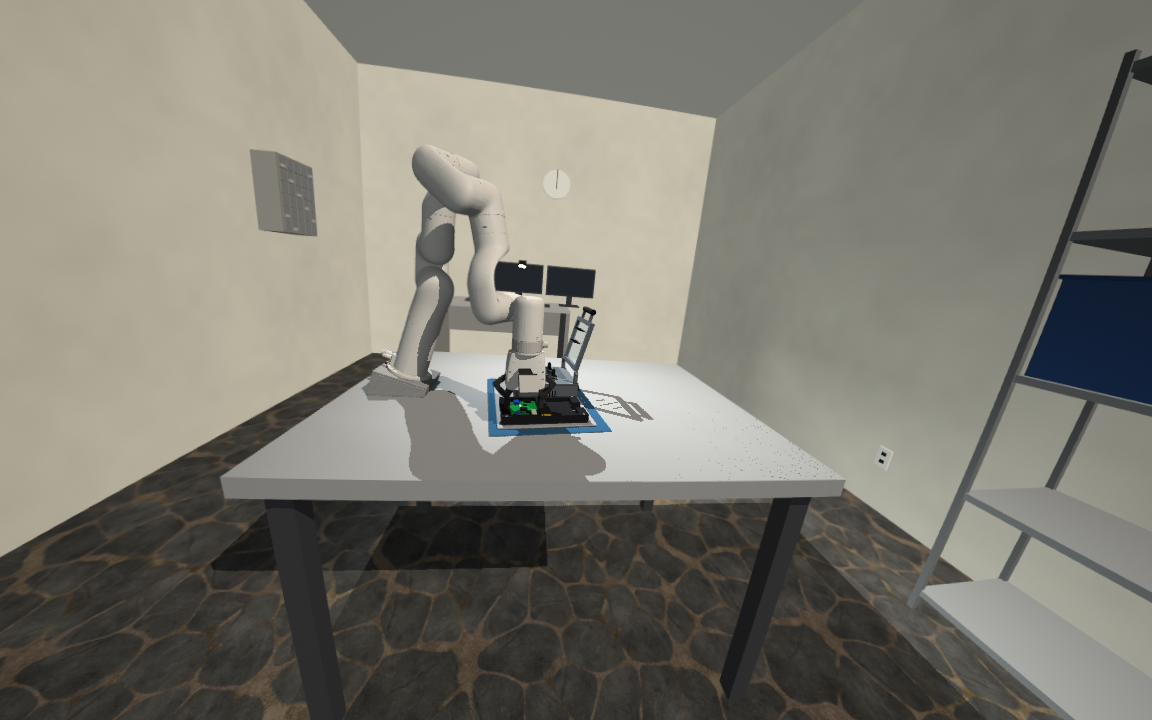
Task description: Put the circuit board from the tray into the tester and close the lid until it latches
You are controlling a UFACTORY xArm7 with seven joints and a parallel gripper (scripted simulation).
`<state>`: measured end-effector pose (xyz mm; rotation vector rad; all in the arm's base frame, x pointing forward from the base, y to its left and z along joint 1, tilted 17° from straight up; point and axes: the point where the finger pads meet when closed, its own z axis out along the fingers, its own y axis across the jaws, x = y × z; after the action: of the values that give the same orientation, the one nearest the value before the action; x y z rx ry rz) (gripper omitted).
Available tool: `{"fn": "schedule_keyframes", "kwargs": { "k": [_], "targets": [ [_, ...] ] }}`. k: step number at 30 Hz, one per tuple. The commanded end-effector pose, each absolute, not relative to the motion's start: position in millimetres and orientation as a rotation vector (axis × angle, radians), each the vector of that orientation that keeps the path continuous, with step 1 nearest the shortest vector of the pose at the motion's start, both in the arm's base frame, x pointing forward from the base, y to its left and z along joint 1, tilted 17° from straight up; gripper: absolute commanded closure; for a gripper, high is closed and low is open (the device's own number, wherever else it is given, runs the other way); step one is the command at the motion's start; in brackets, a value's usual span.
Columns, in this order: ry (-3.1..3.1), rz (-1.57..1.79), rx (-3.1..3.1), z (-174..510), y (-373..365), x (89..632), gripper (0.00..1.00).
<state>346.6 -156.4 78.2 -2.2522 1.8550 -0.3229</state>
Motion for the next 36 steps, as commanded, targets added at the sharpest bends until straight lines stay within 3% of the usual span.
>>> {"fn": "schedule_keyframes", "kwargs": {
  "k": [1,17,36],
  "targets": [
    [1.855,-0.326,-2.251,79.0,-157.0,347.4,0.15],
    [1.855,-0.326,-2.251,79.0,-157.0,347.4,0.21],
    [1.855,-0.326,-2.251,79.0,-157.0,347.4,0.21]
  ]
}}
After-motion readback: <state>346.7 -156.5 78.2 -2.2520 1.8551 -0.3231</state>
